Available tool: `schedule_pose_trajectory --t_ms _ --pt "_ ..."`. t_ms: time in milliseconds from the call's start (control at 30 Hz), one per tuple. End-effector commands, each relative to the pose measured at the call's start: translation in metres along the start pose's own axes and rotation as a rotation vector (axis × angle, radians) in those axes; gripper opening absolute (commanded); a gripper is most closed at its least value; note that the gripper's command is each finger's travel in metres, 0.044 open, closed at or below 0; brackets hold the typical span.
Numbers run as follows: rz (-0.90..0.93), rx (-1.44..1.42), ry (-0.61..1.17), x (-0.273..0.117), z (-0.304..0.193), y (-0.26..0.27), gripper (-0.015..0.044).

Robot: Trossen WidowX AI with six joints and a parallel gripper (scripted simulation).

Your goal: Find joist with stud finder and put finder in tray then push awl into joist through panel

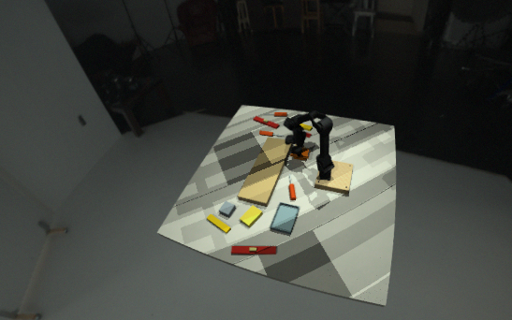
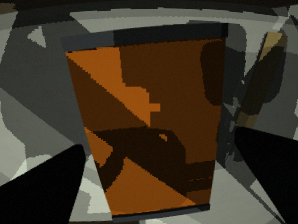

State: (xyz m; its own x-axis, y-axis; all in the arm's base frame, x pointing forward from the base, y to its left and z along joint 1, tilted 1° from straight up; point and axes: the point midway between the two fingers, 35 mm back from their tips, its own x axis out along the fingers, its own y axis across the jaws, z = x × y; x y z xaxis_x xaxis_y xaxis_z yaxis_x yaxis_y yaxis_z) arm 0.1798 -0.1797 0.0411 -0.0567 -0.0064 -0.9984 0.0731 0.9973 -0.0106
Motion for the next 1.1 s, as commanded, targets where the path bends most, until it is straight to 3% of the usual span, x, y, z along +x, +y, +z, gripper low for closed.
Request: schedule_pose_trajectory --t_ms 0,167,233,667,1067 --pt "0.012 -0.004 0.009 0.011 -0.002 0.003 0.0440" --pt "0.012 -0.004 0.010 0.013 -0.002 0.003 0.0440" --pt "0.012 -0.004 0.010 0.013 -0.002 0.003 0.0387" --pt "0.012 -0.004 0.010 0.013 -0.002 0.003 0.0301" --pt "0.012 -0.004 0.009 -0.004 -0.002 0.002 0.0000"
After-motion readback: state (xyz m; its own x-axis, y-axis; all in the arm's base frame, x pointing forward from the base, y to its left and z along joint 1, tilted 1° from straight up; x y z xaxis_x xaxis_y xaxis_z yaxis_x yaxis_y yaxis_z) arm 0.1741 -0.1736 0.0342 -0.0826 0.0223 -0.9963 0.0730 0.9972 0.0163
